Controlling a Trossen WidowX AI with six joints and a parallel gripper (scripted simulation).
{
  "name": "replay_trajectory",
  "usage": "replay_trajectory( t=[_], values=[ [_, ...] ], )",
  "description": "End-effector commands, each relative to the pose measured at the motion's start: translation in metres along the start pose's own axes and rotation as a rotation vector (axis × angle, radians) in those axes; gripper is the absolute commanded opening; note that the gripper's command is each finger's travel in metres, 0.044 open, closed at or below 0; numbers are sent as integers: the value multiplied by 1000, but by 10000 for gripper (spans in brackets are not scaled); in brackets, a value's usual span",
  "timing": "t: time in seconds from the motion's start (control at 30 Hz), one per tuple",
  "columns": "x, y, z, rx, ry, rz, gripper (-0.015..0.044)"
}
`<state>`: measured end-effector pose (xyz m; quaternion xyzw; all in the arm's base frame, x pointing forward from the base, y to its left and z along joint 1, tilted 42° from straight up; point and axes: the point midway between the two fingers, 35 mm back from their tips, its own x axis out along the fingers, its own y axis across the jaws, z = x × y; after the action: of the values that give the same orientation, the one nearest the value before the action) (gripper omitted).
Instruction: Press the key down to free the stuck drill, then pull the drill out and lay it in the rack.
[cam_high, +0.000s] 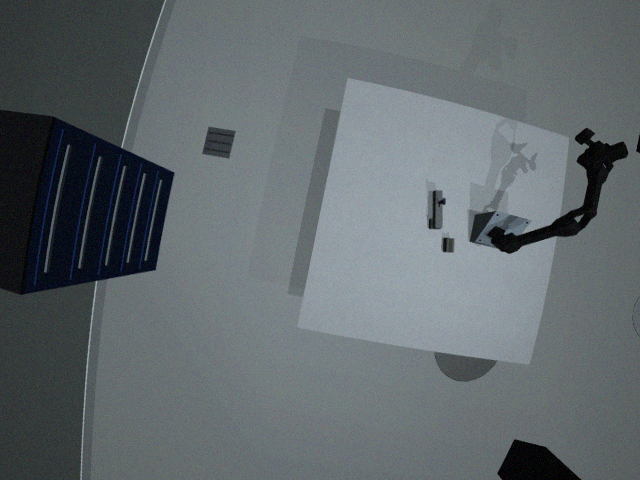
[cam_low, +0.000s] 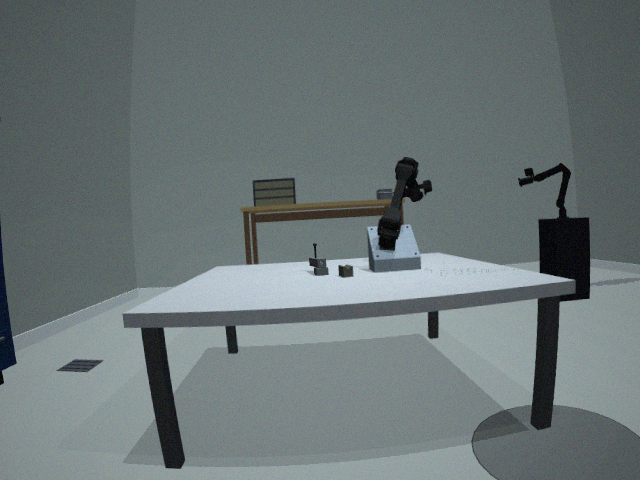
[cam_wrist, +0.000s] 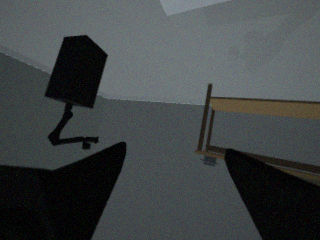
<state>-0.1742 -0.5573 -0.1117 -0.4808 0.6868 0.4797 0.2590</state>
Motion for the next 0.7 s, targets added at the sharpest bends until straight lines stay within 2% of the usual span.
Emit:
replay_trajectory(
  t=[0.0,0.27,0.47,0.67],
  values=[
    [0,0,0,0,0,0,374],
    [-1,-3,-1,-18,0,-6,164],
    [-42,-93,-7,-567,26,-183,6],
    [-98,-186,5,-1178,119,-374,0]
  ],
)
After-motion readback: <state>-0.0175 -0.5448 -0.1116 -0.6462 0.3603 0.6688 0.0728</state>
